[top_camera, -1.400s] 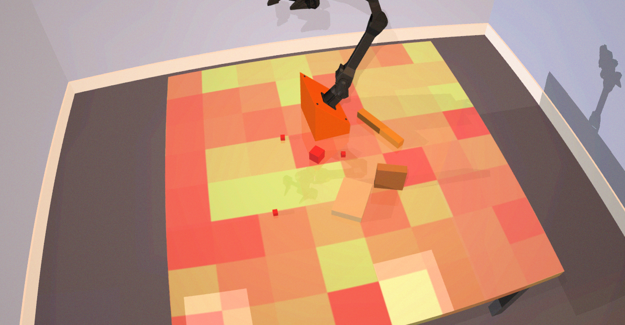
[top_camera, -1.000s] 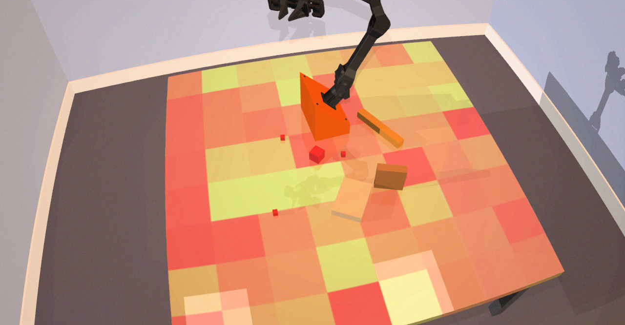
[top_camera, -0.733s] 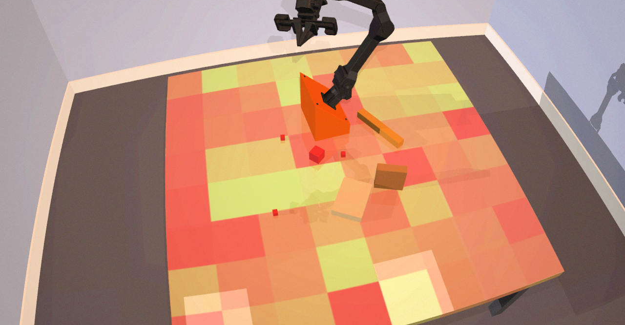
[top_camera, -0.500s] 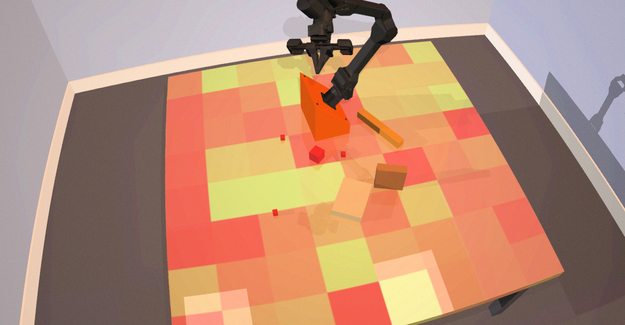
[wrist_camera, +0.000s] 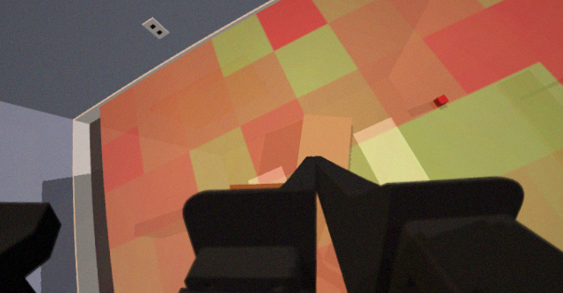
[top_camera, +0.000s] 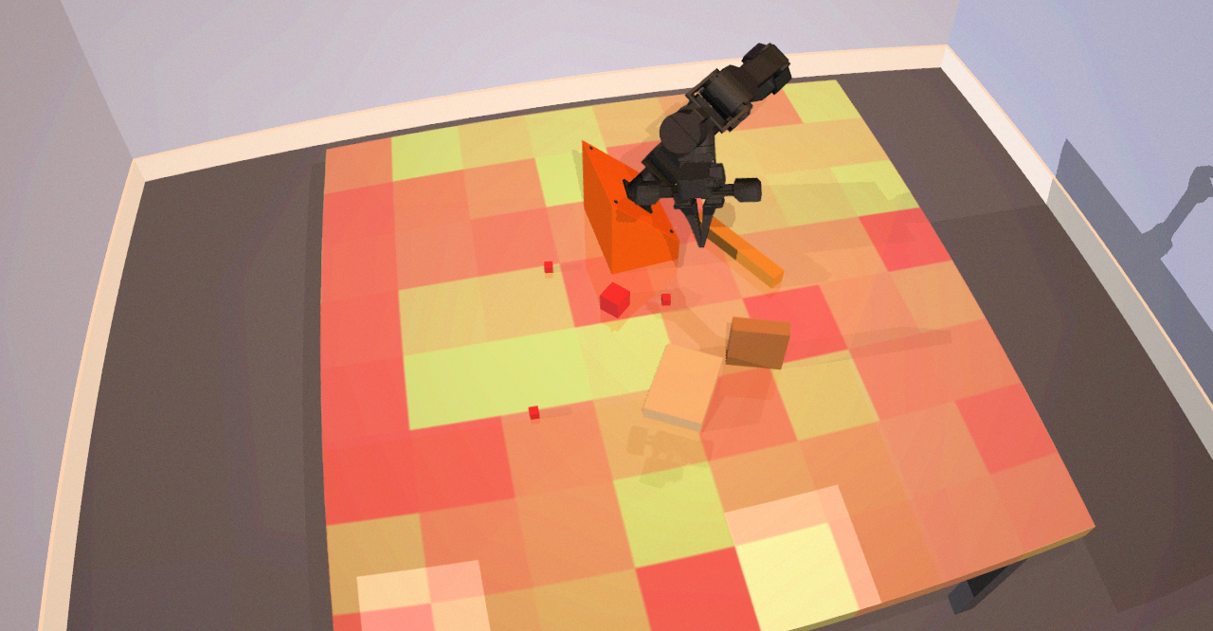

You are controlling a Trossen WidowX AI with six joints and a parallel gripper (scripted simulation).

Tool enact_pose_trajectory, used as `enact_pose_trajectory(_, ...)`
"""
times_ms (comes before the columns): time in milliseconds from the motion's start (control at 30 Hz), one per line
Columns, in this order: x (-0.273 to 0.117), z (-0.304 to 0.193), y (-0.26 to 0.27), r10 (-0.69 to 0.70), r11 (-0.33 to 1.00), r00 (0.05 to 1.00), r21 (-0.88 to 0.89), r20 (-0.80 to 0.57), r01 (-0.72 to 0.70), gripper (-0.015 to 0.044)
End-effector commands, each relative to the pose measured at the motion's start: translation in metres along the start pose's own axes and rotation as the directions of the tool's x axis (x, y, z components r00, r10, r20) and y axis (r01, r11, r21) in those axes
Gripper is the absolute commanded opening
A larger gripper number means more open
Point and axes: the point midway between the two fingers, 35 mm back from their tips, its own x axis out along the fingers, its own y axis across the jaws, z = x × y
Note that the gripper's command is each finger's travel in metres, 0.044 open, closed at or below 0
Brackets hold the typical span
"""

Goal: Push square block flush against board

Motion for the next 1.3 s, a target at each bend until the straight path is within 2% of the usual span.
enact_pose_trajectory(0, 0.032, -0.020, 0.021, -0.013, 1.000, 0.993, 0.002, -0.115, 0.013, 0.0000)
enact_pose_trajectory(267, 0.096, -0.083, 0.067, -0.084, 0.996, 0.927, -0.050, -0.365, 0.070, 0.0000)
enact_pose_trajectory(467, 0.129, -0.138, 0.094, -0.155, 0.988, 0.844, -0.088, -0.514, 0.128, 0.0000)
enact_pose_trajectory(633, 0.134, -0.146, 0.096, -0.165, 0.986, 0.833, -0.094, -0.528, 0.135, 0.0000)
enact_pose_trajectory(800, 0.172, -0.170, 0.089, -0.162, 0.987, 0.833, -0.093, -0.529, 0.133, 0.0000)
enact_pose_trajectory(1267, 0.180, -0.160, 0.090, -0.162, 0.987, 0.833, -0.093, -0.528, 0.133, 0.0000)
